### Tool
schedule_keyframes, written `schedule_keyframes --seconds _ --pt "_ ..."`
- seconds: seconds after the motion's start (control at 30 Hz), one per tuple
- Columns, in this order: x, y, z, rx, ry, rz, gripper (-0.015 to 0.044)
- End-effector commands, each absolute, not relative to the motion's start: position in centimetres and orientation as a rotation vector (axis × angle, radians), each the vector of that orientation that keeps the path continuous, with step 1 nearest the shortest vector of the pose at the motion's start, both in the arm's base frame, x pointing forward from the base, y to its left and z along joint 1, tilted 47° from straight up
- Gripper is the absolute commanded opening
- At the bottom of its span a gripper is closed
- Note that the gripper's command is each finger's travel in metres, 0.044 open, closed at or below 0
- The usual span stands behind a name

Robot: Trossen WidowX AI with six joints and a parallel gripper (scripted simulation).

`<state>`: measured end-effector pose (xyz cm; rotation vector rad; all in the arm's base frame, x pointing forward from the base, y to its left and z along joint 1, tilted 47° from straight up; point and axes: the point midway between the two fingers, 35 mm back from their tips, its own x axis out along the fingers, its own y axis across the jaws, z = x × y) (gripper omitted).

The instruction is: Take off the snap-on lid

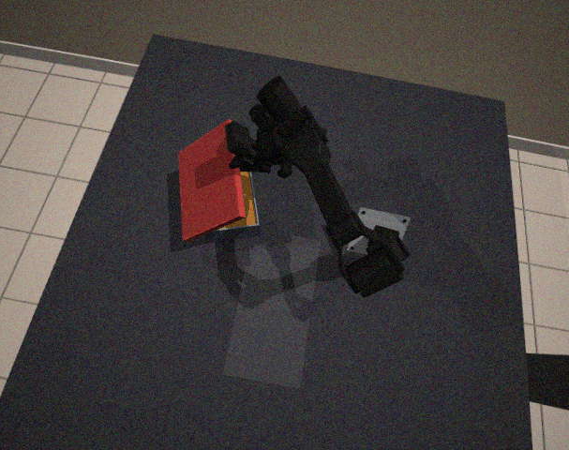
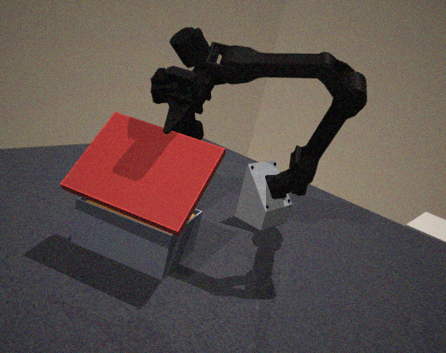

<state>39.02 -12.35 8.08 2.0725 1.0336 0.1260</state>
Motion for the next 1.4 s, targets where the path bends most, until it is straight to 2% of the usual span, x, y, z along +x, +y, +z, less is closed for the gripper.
schedule_keyframes --seconds 0.0,1.37 --pt "38.6 -11.9 8.8 2.074 1.029 0.133 0.0" --pt "34.5 -7.2 14.0 2.079 1.032 0.131 0.0"
